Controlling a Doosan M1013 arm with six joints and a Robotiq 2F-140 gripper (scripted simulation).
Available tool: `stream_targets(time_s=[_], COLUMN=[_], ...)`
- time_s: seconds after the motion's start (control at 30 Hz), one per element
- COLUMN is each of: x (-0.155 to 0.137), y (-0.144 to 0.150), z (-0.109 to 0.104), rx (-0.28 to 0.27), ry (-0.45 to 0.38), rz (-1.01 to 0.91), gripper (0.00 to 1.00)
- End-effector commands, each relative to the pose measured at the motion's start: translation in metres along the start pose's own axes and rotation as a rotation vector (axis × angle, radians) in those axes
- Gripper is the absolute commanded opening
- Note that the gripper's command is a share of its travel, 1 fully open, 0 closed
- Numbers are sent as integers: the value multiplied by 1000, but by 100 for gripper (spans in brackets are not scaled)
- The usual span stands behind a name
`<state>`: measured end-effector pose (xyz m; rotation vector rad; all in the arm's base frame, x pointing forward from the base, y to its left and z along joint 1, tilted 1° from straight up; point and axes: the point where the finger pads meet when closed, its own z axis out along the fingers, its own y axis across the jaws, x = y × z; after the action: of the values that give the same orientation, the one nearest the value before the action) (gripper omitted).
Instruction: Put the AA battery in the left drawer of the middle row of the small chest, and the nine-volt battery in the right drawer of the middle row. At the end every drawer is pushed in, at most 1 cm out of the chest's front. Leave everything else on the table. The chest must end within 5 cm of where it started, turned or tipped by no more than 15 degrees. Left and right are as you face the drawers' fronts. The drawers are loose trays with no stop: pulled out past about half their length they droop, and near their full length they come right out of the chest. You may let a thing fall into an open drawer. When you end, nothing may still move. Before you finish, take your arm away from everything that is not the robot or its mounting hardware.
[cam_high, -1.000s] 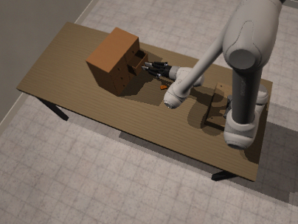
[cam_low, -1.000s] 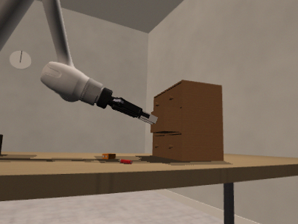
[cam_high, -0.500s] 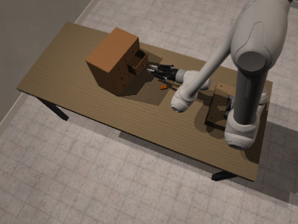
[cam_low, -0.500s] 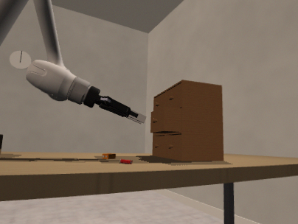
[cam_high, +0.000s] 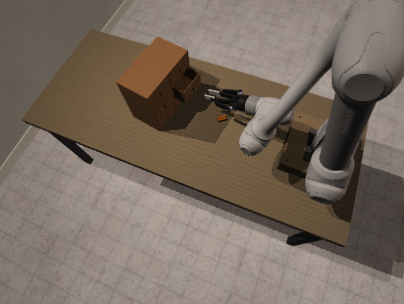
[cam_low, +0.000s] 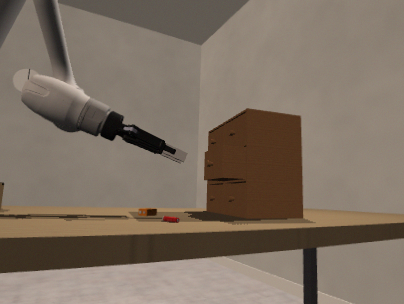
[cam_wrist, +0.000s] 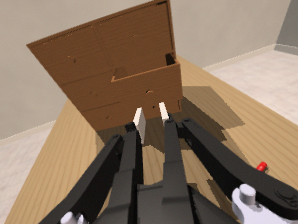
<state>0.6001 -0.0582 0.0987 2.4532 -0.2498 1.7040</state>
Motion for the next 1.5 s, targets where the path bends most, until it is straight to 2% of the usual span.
stream_targets(time_s=[0.0,0.8,1.27,1.47], x=[1,2,6,9], y=[0,0,0,0], z=[-17,-23,-31,-38], rx=[0,-1,0,-1], ry=[0,-21,-100,-169], rz=[0,0,0,0], gripper=[20,20,20,20])
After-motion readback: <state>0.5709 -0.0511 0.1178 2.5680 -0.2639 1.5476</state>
